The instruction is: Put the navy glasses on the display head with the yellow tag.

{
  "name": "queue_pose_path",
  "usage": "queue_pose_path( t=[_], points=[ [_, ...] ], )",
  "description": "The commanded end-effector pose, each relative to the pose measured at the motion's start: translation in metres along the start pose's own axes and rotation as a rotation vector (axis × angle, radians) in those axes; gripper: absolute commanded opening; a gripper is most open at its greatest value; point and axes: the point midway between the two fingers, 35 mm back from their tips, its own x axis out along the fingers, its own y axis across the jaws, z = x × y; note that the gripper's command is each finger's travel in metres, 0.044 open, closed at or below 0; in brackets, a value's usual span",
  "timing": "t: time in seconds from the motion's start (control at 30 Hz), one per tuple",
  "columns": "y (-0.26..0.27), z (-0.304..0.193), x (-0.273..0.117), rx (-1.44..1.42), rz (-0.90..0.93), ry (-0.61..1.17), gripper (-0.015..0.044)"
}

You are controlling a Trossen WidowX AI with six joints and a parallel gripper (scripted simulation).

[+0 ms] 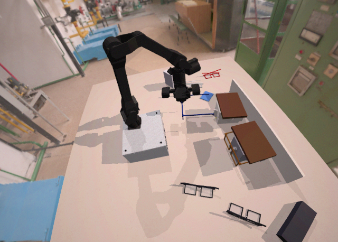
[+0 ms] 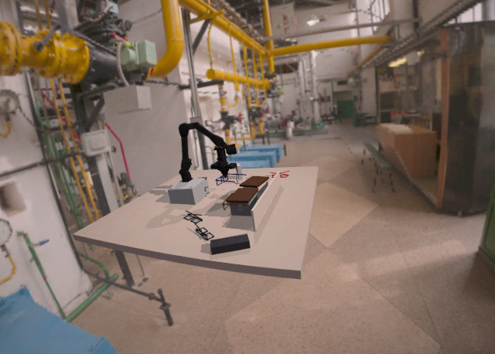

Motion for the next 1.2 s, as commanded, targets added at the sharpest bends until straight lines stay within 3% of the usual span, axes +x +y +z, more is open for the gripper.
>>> queue_pose_path(
  t=[0.0, 1.17],
  points=[
    [0.000, 0.001, 0.006, 0.006, -0.005, -0.005, 0.0000],
    [0.000, 0.003, 0.029, 0.006, -0.005, -0.002, 0.0000]
  ],
)
